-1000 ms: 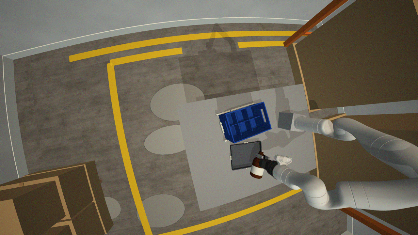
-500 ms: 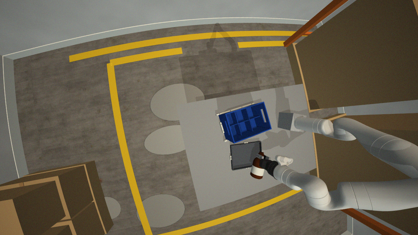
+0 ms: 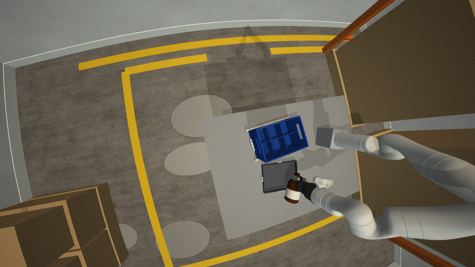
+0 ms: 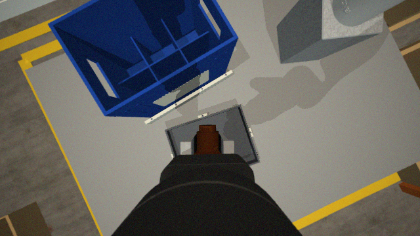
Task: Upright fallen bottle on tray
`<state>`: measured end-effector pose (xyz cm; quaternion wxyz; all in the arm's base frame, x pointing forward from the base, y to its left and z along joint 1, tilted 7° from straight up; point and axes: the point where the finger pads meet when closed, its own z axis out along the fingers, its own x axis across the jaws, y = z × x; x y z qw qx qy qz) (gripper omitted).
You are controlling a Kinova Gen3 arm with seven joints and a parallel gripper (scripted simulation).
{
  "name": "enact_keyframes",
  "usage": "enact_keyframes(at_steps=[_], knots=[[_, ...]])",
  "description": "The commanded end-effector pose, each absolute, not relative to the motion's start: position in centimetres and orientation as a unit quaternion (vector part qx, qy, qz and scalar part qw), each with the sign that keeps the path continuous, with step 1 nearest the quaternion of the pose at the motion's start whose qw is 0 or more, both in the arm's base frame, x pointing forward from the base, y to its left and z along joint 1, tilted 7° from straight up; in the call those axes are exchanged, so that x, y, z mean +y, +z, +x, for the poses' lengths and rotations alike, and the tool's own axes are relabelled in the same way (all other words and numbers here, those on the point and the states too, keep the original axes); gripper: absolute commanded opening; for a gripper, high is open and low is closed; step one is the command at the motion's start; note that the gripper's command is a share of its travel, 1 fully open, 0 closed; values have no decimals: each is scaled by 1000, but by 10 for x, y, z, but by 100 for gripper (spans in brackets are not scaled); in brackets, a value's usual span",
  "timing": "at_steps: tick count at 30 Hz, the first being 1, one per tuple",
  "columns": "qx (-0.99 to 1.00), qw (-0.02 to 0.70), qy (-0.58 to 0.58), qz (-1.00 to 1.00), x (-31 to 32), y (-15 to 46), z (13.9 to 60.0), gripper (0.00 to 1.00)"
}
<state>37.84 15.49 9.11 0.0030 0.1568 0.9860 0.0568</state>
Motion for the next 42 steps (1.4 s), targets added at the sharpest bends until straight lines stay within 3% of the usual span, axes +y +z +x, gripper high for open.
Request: enact_keyframes(at_steps=[1,42], knots=[[986,4,57,157,155,92,379,0],[990,5,57,130,155,92,379,0]])
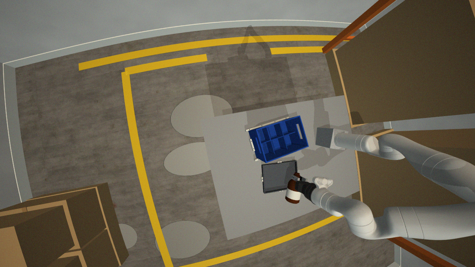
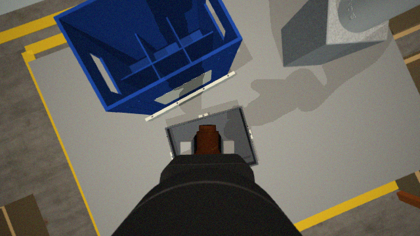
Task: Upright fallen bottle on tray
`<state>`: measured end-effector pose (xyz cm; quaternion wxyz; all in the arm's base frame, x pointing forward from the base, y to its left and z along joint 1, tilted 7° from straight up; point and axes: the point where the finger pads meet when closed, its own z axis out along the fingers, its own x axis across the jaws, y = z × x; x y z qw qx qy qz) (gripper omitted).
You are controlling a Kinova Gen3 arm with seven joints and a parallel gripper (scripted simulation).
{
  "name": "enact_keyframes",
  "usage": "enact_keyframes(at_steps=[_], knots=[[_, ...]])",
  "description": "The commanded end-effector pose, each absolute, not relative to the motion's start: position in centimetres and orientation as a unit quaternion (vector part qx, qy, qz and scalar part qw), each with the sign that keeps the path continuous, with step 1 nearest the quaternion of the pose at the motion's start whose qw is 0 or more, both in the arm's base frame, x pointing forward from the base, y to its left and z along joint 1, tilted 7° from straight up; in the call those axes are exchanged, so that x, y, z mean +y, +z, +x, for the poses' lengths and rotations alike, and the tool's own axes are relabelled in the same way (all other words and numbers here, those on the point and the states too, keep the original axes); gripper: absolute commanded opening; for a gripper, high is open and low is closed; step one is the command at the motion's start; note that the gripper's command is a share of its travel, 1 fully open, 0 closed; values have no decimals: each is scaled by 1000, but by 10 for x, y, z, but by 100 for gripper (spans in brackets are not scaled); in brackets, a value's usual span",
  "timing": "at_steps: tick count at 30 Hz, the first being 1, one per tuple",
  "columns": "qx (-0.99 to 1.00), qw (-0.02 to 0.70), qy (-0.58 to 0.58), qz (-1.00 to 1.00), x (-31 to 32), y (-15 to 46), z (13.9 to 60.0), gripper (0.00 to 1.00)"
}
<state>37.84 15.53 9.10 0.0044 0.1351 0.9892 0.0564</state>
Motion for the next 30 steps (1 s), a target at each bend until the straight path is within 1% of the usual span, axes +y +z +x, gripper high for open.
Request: enact_keyframes(at_steps=[1,16,30], knots=[[991,6,57,123,155,92,379,0],[998,11,56,34,155,92,379,0],[998,11,56,27,155,92,379,0]])
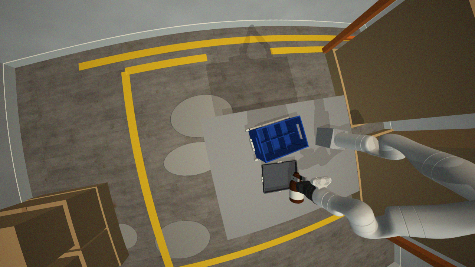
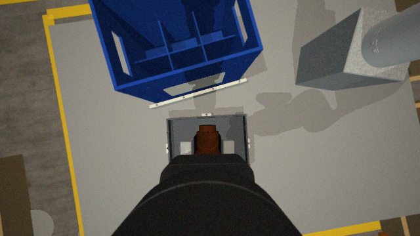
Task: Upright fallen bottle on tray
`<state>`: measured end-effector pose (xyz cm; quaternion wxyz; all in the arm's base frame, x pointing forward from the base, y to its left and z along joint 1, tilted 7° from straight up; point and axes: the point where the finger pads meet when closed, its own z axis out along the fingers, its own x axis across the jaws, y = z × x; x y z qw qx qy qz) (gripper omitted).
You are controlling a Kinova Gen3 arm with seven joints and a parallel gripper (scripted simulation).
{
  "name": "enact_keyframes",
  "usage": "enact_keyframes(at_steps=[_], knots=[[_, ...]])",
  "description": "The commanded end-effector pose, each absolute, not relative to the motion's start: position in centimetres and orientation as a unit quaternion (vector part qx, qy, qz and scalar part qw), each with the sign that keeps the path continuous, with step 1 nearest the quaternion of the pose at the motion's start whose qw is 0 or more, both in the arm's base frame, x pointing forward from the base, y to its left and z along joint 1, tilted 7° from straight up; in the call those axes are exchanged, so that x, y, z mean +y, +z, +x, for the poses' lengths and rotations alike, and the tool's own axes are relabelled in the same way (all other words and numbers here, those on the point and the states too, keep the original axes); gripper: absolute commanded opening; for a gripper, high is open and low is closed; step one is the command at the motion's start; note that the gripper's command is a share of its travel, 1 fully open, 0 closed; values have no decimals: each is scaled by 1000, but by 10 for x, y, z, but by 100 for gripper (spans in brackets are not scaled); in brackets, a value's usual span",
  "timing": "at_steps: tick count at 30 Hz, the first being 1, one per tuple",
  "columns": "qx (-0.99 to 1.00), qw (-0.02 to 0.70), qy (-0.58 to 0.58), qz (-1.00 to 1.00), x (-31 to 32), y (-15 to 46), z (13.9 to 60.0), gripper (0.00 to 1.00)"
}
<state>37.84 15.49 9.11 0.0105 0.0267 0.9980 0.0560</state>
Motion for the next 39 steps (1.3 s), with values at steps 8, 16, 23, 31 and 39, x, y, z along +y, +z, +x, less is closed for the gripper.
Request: enact_keyframes(at_steps=[8,16,23,31,39], knots=[[998,11,56,27,155,92,379,0],[998,11,56,27,155,92,379,0],[998,11,56,27,155,92,379,0],[998,11,56,26,155,92,379,0],[998,13,56,-7,155,92,379,0]])
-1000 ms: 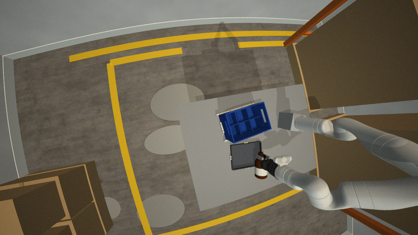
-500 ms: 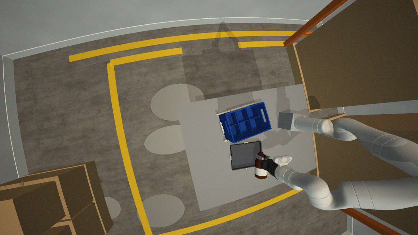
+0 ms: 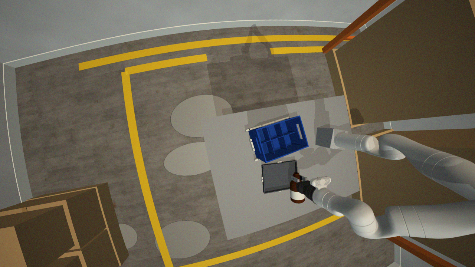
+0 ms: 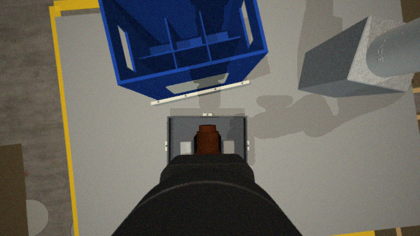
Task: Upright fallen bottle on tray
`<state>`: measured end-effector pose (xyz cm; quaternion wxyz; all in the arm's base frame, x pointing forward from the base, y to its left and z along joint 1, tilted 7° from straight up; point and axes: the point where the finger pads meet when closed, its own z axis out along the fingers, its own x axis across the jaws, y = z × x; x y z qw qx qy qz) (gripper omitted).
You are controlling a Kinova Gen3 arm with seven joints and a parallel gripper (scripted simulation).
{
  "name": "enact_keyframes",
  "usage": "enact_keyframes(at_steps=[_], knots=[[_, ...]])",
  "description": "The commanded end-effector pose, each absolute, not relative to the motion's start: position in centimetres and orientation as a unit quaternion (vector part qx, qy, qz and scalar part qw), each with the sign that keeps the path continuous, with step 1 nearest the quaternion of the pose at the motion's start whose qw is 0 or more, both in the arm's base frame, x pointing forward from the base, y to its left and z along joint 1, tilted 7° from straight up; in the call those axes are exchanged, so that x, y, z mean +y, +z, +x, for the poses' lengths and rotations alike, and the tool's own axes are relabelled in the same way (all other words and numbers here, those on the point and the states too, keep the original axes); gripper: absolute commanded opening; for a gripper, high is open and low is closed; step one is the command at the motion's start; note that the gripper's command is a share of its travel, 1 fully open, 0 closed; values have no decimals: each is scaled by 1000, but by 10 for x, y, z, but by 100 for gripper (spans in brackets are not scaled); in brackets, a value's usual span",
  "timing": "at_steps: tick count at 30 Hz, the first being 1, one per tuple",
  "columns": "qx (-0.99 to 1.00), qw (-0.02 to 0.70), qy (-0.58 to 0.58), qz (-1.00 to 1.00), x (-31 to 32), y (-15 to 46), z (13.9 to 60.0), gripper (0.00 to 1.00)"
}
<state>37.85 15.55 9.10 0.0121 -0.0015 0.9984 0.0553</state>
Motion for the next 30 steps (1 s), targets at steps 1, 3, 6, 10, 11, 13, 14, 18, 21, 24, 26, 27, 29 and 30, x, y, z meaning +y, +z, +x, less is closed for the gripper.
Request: enact_keyframes(at_steps=[1,3,6,10,11,13,14,18,21,24,26,27,29,30], knots=[[998,14,56,-15,155,92,379,0],[998,14,56,-30,155,92,379,0],[998,15,55,-38,155,92,379,0],[996,17,55,-70,155,92,379,0],[995,17,55,-76,155,92,379,0],[994,18,55,-88,155,92,379,0],[994,18,55,-92,155,92,379,0],[993,19,54,-103,155,92,379,0],[993,19,54,-104,155,92,379,0],[993,19,54,-104,155,92,379,0],[993,19,54,-104,155,92,379,0],[993,19,54,-104,155,92,379,0],[993,19,54,-104,155,92,379,0],[993,19,54,-104,155,92,379,0]])
